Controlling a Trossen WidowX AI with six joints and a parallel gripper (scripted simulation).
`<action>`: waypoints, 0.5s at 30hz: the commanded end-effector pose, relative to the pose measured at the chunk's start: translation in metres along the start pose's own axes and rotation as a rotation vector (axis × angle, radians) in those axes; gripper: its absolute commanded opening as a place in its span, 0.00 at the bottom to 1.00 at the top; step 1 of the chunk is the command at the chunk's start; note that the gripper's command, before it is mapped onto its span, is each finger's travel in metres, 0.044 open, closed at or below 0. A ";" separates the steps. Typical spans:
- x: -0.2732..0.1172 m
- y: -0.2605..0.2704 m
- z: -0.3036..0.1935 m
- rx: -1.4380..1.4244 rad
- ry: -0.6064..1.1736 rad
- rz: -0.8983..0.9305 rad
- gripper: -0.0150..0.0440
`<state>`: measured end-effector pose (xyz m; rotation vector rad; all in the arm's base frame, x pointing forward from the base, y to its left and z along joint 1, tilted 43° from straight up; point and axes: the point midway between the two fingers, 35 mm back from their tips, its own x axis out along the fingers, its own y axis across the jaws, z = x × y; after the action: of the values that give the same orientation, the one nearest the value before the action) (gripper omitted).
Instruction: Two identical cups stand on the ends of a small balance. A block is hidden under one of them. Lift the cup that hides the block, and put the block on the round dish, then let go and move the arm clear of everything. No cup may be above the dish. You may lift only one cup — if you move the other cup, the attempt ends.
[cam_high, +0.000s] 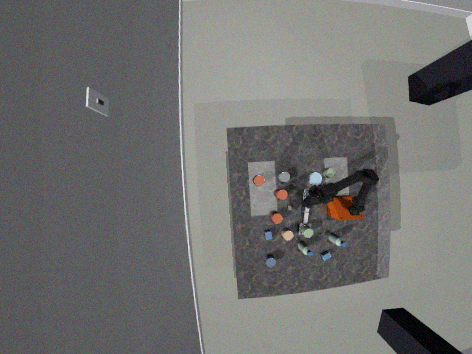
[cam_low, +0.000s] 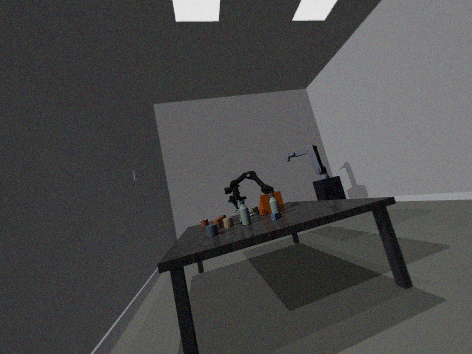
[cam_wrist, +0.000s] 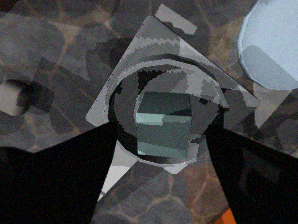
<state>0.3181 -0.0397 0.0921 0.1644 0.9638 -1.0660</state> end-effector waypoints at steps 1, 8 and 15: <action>0.009 -0.001 0.000 -0.004 0.000 -0.008 0.69; 0.018 -0.002 0.000 -0.003 -0.001 -0.009 0.69; 0.018 -0.002 0.000 -0.003 -0.001 -0.009 0.48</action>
<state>0.3187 -0.0508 0.0803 0.1614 0.9665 -1.0698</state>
